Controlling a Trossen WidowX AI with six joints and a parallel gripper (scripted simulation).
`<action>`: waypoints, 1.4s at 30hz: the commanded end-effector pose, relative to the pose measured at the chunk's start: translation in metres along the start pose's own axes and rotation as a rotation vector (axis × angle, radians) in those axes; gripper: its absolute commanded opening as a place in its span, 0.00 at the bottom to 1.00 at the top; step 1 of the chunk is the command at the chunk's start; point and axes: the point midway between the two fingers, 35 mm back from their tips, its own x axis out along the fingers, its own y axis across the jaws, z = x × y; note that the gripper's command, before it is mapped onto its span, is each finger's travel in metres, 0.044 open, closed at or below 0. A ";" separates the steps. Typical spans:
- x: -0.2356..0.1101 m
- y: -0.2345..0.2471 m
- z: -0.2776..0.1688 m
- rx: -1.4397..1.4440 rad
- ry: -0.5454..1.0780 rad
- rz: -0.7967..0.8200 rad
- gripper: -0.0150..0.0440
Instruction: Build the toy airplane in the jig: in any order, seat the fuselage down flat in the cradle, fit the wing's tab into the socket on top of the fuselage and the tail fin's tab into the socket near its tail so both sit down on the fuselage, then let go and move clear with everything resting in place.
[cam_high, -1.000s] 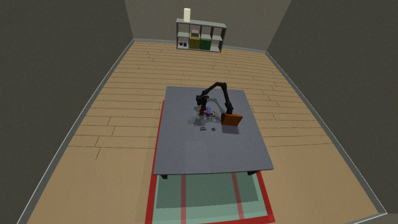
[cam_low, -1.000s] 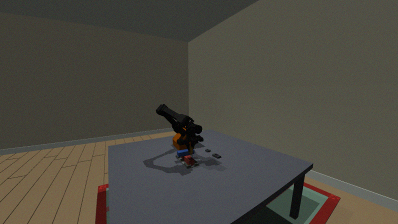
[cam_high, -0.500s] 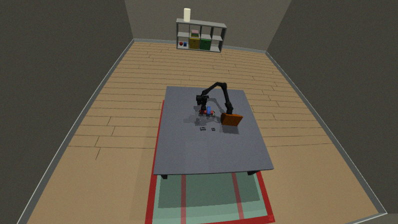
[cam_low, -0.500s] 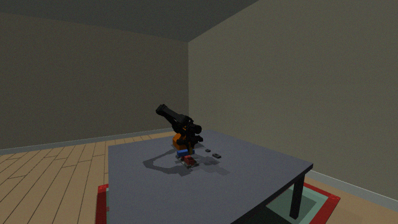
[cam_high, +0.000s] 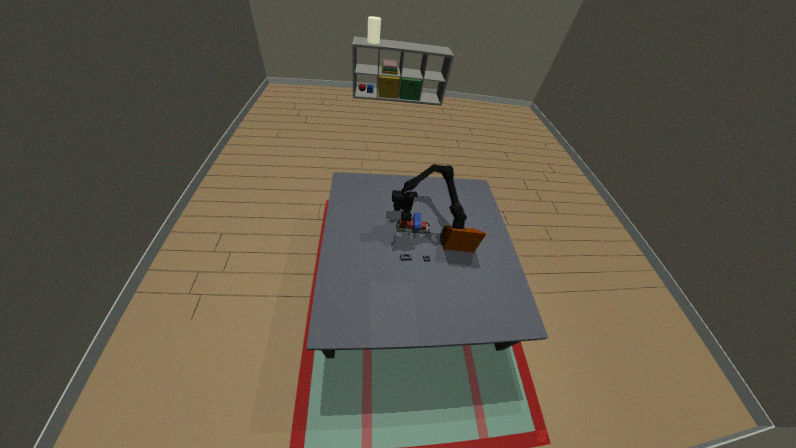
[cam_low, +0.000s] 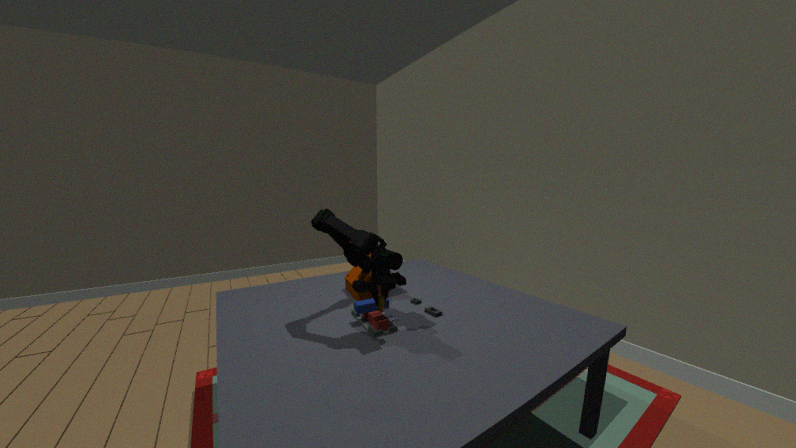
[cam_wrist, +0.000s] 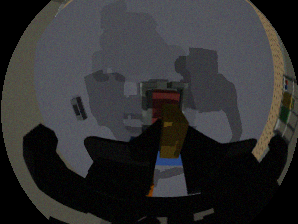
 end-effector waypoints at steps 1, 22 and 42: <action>0.007 0.000 -0.001 -0.006 0.005 -0.004 0.36; 0.034 -0.001 -0.002 -0.006 0.005 -0.006 0.36; 0.032 -0.001 -0.002 -0.001 0.004 -0.002 0.69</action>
